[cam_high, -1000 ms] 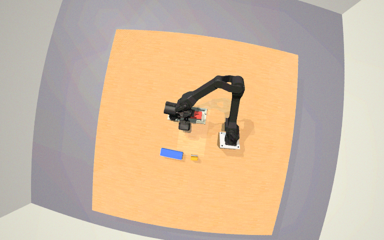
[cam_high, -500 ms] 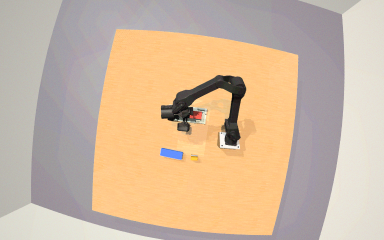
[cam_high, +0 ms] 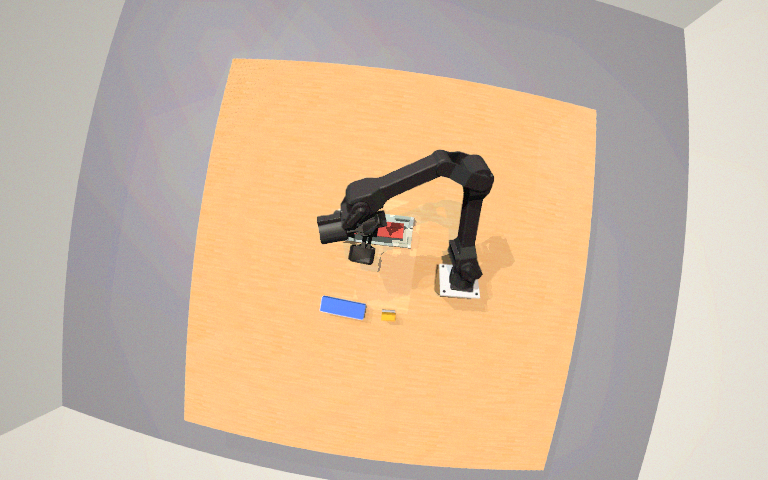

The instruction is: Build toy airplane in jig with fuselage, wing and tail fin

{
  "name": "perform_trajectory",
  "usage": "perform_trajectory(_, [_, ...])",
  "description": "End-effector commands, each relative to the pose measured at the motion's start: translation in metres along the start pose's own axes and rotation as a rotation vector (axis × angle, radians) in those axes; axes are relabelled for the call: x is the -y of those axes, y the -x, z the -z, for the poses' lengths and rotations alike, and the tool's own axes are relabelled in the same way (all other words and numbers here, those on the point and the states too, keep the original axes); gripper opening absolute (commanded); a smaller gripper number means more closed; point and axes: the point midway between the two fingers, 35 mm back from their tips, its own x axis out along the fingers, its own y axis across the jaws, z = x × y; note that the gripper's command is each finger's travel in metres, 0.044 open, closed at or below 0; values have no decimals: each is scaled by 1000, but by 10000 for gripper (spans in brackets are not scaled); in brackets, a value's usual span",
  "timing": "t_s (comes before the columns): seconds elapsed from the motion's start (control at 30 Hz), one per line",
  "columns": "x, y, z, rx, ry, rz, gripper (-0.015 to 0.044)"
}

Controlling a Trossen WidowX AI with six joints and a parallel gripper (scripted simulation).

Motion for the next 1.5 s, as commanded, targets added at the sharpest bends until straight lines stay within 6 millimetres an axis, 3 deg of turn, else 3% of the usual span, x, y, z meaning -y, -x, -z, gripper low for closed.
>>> perform_trajectory(0.0, [-28, 1, -15, 2, -4, -12, 440])
perform_trajectory(0.23, [-127, 0, -45, 4, -4, -26, 440])
perform_trajectory(0.43, [-220, -10, -43, 4, -8, -20, 440])
perform_trajectory(0.5, [-240, -14, -40, 4, -10, -17, 440])
perform_trajectory(0.73, [-243, -17, -39, 4, -10, -17, 440])
perform_trajectory(0.87, [-243, -50, -39, 5, -10, -15, 440])
perform_trajectory(1.47, [-243, -74, -40, 5, -10, -14, 440])
